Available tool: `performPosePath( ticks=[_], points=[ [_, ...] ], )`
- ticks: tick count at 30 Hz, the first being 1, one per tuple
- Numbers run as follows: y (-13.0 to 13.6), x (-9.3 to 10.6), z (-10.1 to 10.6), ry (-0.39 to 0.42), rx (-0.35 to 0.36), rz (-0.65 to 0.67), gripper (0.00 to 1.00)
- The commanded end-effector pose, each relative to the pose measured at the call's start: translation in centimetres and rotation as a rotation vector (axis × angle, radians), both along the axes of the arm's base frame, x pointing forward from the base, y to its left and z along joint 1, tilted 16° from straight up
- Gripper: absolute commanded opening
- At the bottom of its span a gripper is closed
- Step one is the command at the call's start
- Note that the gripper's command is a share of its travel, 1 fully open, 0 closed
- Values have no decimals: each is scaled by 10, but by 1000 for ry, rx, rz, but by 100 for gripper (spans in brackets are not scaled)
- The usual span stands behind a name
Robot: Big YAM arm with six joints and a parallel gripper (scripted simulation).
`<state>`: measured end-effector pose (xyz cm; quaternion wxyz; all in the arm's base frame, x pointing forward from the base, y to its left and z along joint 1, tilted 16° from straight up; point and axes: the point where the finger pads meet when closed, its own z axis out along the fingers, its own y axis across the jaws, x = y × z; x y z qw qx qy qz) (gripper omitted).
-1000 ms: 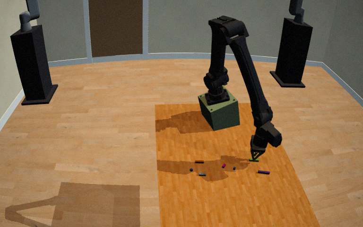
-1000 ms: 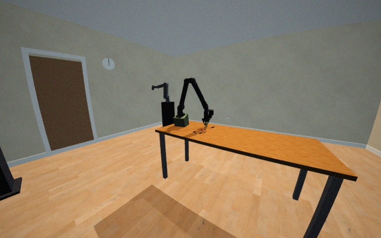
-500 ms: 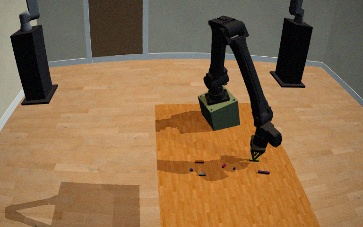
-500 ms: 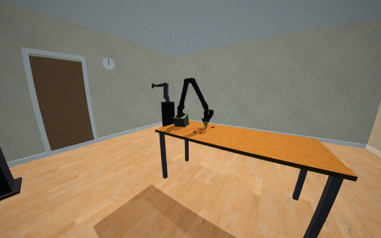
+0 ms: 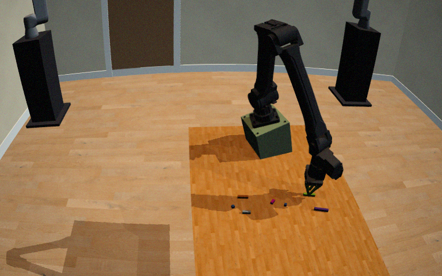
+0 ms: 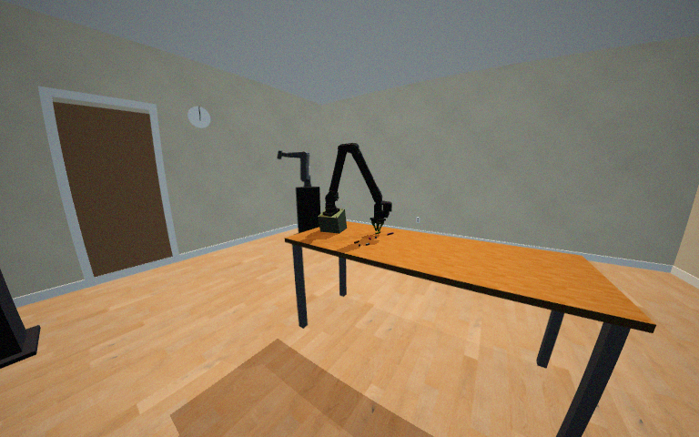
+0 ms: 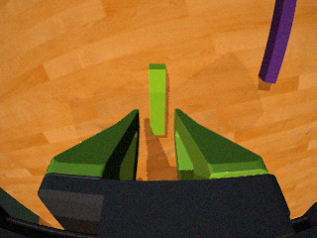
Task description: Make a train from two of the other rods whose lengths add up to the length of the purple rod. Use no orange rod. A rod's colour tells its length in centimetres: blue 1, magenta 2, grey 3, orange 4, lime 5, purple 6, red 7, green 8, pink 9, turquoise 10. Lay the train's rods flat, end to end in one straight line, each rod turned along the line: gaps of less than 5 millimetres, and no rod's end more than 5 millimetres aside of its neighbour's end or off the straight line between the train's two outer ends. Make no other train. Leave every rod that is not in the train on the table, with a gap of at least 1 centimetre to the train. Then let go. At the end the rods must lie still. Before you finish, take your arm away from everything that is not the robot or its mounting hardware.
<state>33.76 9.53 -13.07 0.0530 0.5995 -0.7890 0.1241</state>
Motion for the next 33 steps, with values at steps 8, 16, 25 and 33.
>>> performPosePath(
  ticks=[8, 16, 25, 33],
  points=[
    [1, 17, -7, -25, 10, 5, 23],
    [0, 18, -13, -27, 11, 8, 23],
    [3, 20, -10, -36, 14, 13, 23],
    [3, 20, -10, -36, 14, 13, 23]
  ],
)
